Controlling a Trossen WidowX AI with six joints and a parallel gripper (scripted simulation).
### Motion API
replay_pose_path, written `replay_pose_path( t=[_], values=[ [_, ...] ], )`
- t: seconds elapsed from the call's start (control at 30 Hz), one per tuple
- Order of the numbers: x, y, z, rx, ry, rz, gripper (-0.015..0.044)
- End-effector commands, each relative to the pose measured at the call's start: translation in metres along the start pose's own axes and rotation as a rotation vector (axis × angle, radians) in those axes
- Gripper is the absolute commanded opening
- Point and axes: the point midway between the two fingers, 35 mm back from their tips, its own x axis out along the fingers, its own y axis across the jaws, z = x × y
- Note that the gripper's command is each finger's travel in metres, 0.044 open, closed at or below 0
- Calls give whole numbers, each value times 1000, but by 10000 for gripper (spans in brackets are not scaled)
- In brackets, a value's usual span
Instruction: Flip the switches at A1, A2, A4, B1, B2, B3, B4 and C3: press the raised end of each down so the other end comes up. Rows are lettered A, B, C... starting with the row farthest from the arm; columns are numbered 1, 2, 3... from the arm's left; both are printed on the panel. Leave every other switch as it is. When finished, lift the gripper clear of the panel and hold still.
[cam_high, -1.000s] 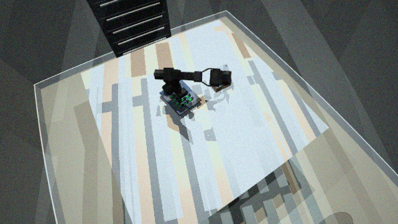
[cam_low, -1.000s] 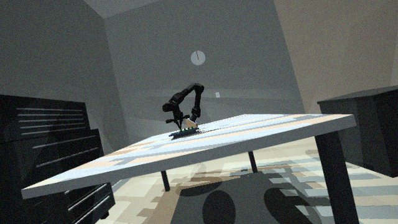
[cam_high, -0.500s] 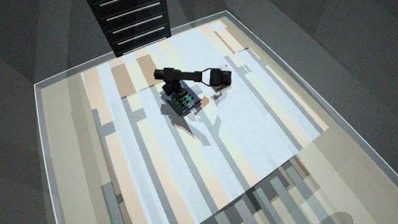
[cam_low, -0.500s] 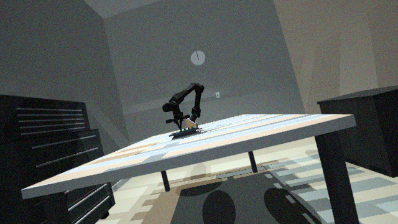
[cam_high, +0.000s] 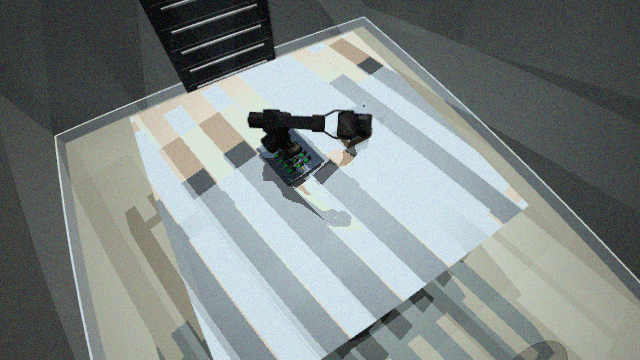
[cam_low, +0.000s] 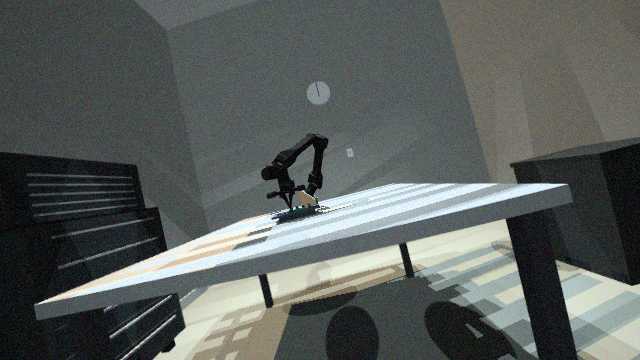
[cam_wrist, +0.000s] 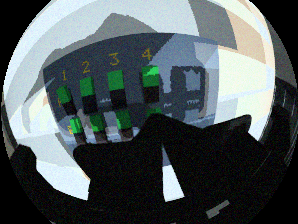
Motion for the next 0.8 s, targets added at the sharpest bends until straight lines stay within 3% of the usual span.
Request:
replay_pose_path(
  t=[0.0, 0.77],
  values=[
    [1, 0, 0, 4, -1, 3, 0],
    [4, 0, 0, 4, -1, 3, 0]
  ],
)
